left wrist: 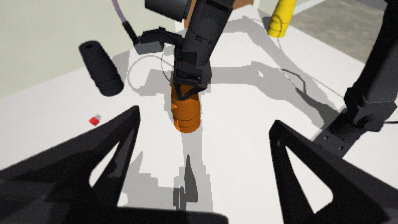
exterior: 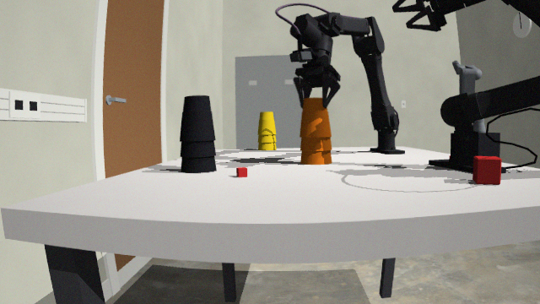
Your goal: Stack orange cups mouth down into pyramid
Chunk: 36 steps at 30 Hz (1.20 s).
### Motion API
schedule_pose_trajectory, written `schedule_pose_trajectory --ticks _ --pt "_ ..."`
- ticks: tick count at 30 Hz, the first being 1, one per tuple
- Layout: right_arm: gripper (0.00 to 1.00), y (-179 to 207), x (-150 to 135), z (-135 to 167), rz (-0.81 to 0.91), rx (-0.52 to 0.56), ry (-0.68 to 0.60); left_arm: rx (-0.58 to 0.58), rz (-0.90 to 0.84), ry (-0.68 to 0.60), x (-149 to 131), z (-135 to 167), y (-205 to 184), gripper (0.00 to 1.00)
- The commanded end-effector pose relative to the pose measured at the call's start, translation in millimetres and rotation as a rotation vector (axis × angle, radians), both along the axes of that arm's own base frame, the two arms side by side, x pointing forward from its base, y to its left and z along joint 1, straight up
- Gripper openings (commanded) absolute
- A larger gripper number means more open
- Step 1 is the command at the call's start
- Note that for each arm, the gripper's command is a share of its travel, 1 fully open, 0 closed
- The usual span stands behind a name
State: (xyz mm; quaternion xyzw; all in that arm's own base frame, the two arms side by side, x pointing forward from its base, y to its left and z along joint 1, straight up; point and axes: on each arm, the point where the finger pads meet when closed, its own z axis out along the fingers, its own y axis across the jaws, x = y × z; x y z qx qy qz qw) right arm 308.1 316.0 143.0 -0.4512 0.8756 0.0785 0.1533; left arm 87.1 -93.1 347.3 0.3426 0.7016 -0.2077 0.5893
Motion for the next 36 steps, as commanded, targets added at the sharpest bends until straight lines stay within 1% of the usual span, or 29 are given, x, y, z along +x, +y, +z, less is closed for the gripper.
schedule_pose_trajectory --ticks 1,9,18,22,24,36 --pt "0.0 -3 -3 7 -0.007 0.015 -0.01 -0.024 0.0 -0.027 -2 13 2 1.0" --pt "0.0 -1 -1 16 -0.007 0.013 -0.008 -0.024 0.0 -0.027 -2 13 2 1.0" --pt "0.0 -1 -1 36 -0.008 0.006 -0.001 -0.024 0.0 -0.027 -2 13 2 1.0" --pt "0.0 -1 -1 50 -0.008 0.006 -0.001 -0.024 0.0 -0.027 -2 13 2 1.0" --pt "0.0 -1 -1 50 -0.008 0.006 -0.001 -0.024 0.0 -0.027 -2 13 2 1.0" --pt "0.0 0 0 90 -0.008 0.006 -0.001 -0.024 0.0 -0.027 -2 13 2 1.0"
